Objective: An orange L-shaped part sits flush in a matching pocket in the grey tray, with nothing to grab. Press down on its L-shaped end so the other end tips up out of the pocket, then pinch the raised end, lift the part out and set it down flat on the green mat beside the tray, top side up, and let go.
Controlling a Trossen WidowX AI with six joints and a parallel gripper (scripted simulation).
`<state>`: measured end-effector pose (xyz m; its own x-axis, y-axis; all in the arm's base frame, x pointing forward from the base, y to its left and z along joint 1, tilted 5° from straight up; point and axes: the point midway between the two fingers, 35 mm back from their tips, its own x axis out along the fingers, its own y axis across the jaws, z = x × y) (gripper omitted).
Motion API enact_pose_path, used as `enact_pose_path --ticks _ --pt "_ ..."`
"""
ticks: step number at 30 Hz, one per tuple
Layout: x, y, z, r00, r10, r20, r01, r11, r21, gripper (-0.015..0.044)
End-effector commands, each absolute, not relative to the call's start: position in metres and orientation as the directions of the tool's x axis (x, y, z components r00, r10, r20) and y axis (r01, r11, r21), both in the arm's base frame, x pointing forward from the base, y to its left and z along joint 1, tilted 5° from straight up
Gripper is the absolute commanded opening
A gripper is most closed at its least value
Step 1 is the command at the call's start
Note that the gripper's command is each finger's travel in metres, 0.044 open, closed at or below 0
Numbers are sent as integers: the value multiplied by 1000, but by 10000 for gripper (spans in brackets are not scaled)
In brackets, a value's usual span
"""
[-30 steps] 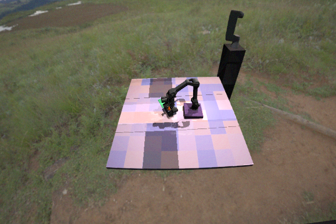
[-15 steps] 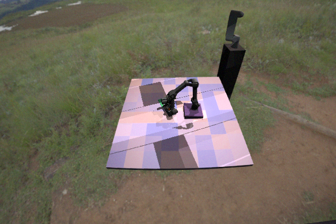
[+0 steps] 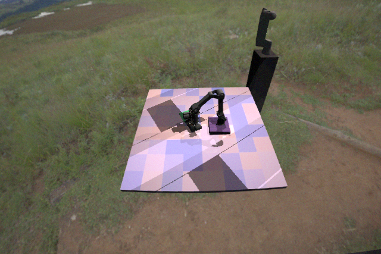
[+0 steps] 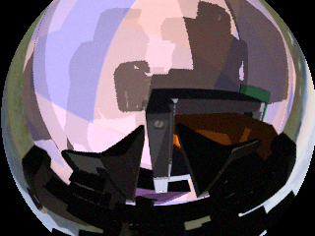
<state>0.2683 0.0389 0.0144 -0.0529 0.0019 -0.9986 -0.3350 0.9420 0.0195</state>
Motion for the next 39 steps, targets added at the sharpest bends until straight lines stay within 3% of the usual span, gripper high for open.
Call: enact_pose_path --ticks 1,27,39 --pt "267 37 12 -58 -6 -998 -337 941 14 180" --pt "264 49 29 -58 -5 -998 -337 941 15 180" --pt "274 38 122 -58 -6 -998 -337 941 14 180"
